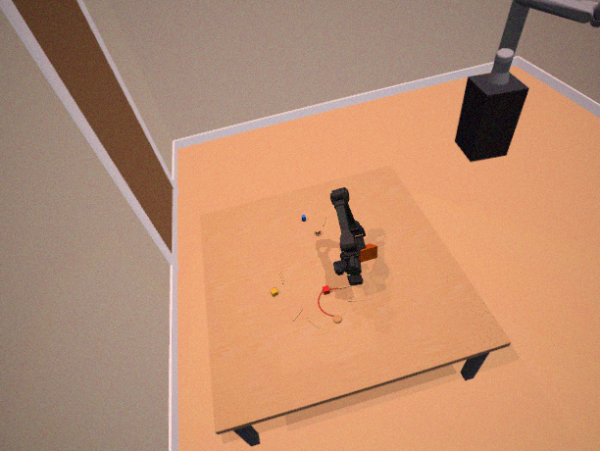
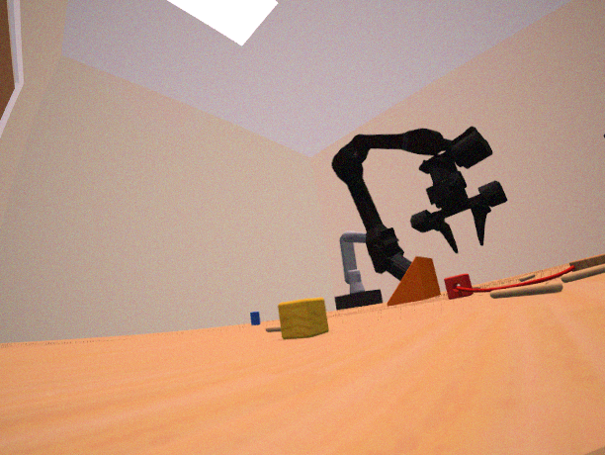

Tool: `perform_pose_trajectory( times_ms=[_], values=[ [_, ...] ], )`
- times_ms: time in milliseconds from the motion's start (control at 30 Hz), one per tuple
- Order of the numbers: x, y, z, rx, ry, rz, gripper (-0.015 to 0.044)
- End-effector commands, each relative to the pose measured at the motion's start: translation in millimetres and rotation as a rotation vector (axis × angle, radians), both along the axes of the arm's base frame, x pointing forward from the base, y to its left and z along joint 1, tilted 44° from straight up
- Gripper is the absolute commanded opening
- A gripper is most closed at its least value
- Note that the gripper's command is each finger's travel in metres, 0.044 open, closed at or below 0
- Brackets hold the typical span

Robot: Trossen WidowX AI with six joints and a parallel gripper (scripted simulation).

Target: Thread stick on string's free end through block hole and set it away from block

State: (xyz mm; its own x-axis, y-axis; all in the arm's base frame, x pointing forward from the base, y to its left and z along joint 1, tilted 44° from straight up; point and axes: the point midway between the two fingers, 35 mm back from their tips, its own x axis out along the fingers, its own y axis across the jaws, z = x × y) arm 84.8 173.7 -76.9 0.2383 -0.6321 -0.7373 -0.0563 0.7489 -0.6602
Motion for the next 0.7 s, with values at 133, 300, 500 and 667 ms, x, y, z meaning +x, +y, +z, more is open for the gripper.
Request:
perform_pose_trajectory(
  times_ms=[133,300,500,667],
  values=[
    [-0.1,1.8,1.1,0.002,0.000,0.001,0.0394],
    [-3.4,19.3,20.9,0.001,0.000,0.000,0.0440],
    [-2.6,16.9,18.2,-0.003,0.000,0.005,0.0440],
    [-2.6,16.9,18.2,-0.003,0.000,0.005,0.0440]
  ],
)
